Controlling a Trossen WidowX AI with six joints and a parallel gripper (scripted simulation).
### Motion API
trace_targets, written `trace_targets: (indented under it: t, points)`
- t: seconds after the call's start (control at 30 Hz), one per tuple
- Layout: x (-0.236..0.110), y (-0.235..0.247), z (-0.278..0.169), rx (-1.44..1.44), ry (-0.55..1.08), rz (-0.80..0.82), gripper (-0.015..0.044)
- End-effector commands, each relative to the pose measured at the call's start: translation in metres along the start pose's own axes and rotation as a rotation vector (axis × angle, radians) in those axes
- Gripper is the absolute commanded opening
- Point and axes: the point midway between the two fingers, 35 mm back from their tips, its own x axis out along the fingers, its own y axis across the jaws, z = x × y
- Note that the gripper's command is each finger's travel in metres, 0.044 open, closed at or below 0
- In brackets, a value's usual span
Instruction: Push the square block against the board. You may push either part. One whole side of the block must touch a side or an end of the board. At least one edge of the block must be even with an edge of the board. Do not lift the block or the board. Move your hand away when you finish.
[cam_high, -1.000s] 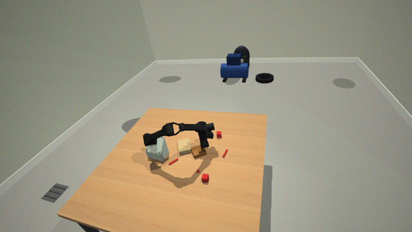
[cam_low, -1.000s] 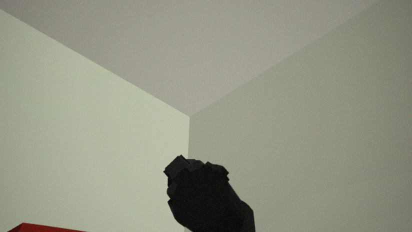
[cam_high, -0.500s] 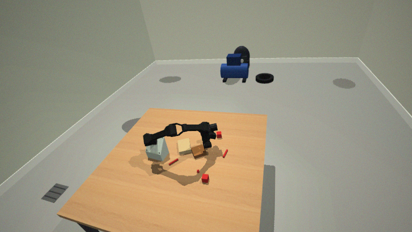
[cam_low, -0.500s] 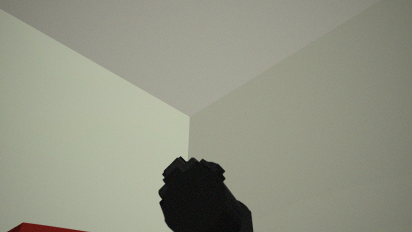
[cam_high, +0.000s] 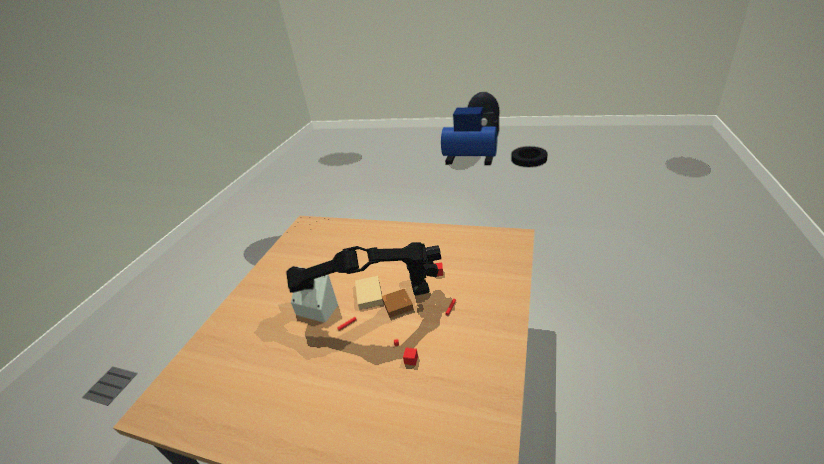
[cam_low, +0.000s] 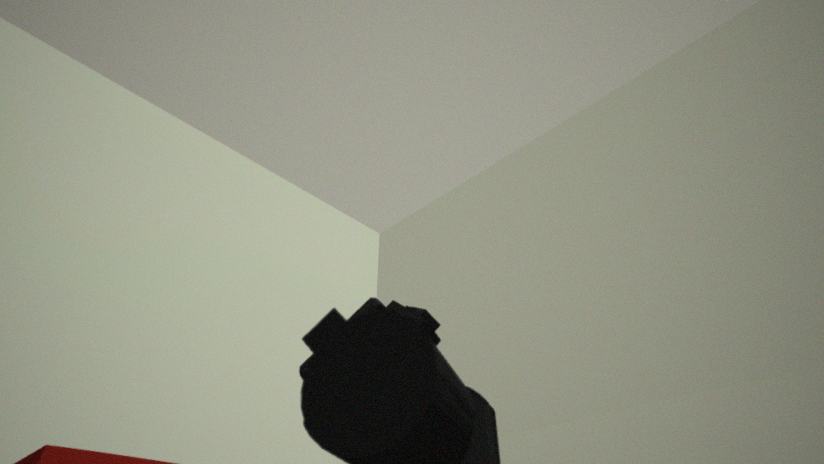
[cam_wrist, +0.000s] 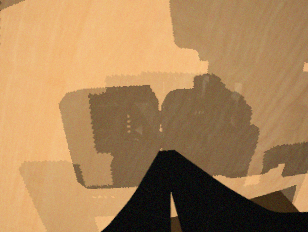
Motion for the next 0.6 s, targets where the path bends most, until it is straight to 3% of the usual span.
trace_targets:
  t: [0.0,0.17,0.33,0.57]
  points:
    - [-0.003,0.0,0.0,0.0,0.0,0.0,0.0]
    - [-0.055,0.001,0.0,-0.003,0.0,-0.002,0.0]
    - [-0.055,-0.001,0.0,-0.008,0.0,-0.002,0.0]
    - [-0.055,-0.067,-0.016,-0.158,0.002,-0.005,0.0]
